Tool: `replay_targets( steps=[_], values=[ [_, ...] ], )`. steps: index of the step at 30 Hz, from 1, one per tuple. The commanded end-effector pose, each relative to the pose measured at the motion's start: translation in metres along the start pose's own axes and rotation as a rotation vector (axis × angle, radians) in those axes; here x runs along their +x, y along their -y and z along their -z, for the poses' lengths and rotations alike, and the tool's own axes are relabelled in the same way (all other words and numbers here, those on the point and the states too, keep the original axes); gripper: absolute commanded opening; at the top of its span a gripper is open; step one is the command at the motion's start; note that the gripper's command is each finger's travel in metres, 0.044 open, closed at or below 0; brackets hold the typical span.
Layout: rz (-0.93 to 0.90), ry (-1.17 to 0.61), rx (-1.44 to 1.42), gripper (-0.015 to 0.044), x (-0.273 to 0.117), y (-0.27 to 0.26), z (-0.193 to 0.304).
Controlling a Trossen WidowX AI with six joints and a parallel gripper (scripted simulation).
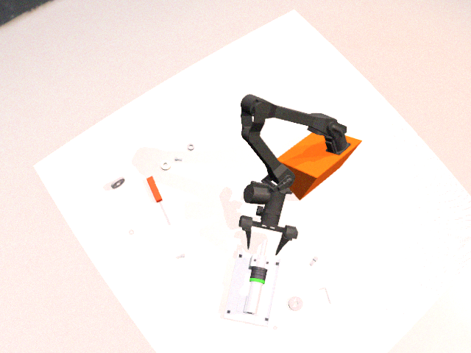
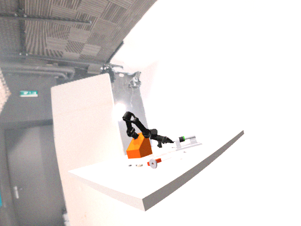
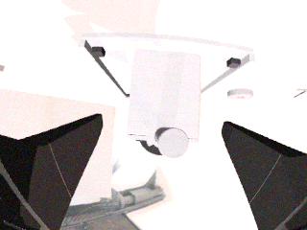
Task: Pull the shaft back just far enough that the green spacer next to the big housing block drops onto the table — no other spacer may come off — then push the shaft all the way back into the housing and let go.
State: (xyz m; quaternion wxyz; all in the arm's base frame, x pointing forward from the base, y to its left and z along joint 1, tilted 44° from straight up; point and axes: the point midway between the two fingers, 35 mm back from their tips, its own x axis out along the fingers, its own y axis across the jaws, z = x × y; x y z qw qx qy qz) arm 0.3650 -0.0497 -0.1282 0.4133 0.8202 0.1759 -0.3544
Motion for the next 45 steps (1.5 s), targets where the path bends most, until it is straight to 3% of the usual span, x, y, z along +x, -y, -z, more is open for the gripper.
replay_targets(
  steps=[1, 38, 45],
  values=[
    [0.003, 0.007, 0.006, 0.044, 0.0069, 0.0019, -0.002],
    [0.003, 0.007, 0.006, 0.044, 0.0109, 0.0011, -0.003],
    [0.004, 0.003, 0.001, 0.0256, 0.0105, 0.0017, -0.0015]
  ],
)
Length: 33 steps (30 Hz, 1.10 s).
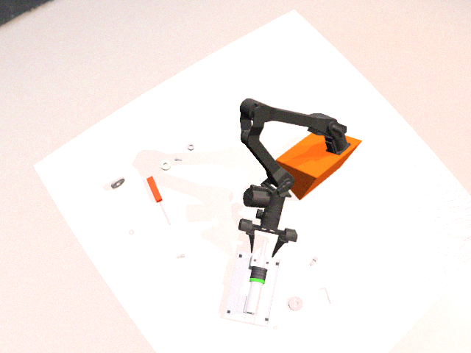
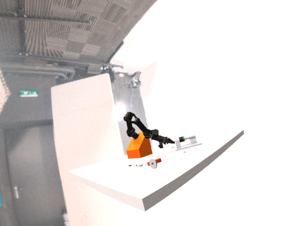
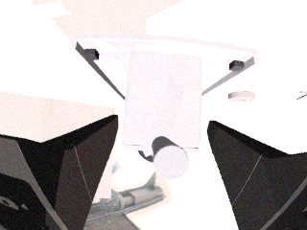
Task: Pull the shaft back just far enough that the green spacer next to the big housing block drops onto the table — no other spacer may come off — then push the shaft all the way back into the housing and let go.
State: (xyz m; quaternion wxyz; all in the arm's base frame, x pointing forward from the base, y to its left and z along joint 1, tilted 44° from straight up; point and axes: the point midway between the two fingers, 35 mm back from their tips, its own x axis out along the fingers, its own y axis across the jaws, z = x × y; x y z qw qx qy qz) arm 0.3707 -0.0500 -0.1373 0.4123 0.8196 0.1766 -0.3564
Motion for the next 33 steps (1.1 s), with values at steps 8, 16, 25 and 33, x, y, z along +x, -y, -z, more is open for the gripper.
replay_targets(
  steps=[8, 16, 25, 33],
  values=[
    [0.0, 0.0, 0.0, 0.0046, -0.0001, 0.0001, 0.0],
    [-0.001, 0.003, 0.004, 0.0, -0.001, 0.0002, -0.0005],
    [-0.001, 0.004, 0.005, 0.0, -0.0056, 0.0003, -0.0033],
    [-0.001, 0.004, 0.005, 0.0, -0.0097, 0.0004, -0.0057]
  ],
)
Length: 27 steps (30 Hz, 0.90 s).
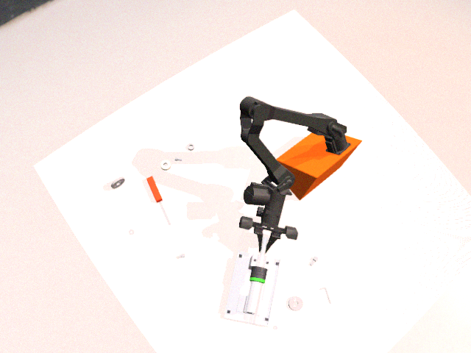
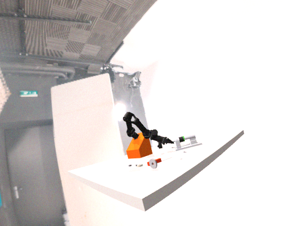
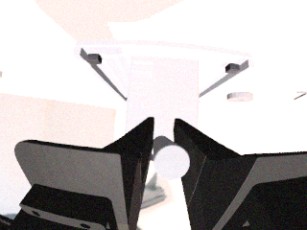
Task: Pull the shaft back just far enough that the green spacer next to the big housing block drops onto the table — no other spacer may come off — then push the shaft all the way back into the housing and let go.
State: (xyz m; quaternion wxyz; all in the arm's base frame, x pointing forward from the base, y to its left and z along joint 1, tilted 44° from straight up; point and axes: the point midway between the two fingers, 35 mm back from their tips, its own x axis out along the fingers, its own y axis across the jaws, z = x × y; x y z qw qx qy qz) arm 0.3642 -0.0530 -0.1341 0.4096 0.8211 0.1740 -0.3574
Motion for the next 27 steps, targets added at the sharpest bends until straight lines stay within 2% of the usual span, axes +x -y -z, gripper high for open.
replay_targets(
  steps=[1, 27],
  values=[
    [0.001, 0.002, -0.003, 0.0, -0.0034, 0.0002, -0.0021],
    [0.002, 0.003, -0.003, 0.0, -0.0089, 0.0003, -0.0053]
  ],
)
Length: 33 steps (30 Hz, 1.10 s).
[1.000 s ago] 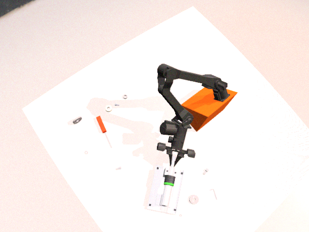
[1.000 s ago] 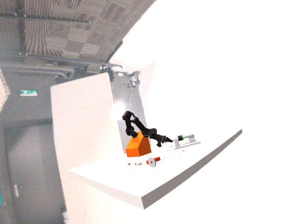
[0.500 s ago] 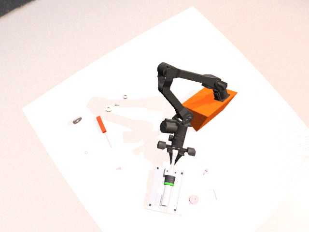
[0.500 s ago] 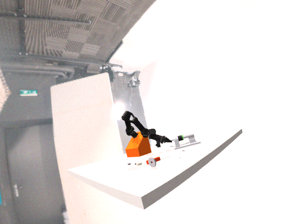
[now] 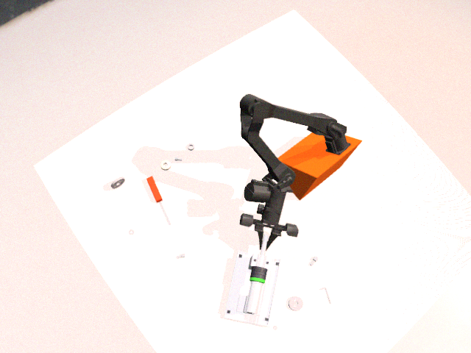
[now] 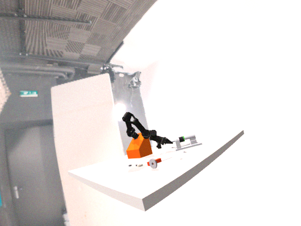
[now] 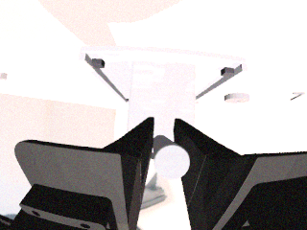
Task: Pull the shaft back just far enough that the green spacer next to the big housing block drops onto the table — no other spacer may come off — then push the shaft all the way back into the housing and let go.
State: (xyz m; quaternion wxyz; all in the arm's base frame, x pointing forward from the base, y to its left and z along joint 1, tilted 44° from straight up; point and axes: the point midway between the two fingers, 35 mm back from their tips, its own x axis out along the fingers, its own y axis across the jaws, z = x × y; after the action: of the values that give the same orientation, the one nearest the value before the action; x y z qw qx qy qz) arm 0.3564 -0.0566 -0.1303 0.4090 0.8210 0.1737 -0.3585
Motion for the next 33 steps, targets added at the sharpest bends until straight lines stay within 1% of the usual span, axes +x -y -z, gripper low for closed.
replay_targets(
  steps=[1, 33],
  values=[
    [0.001, 0.001, -0.004, 0.0, -0.0008, 0.0, -0.0006],
    [0.001, 0.001, -0.005, 0.0, -0.0043, 0.0001, -0.0026]
  ],
)
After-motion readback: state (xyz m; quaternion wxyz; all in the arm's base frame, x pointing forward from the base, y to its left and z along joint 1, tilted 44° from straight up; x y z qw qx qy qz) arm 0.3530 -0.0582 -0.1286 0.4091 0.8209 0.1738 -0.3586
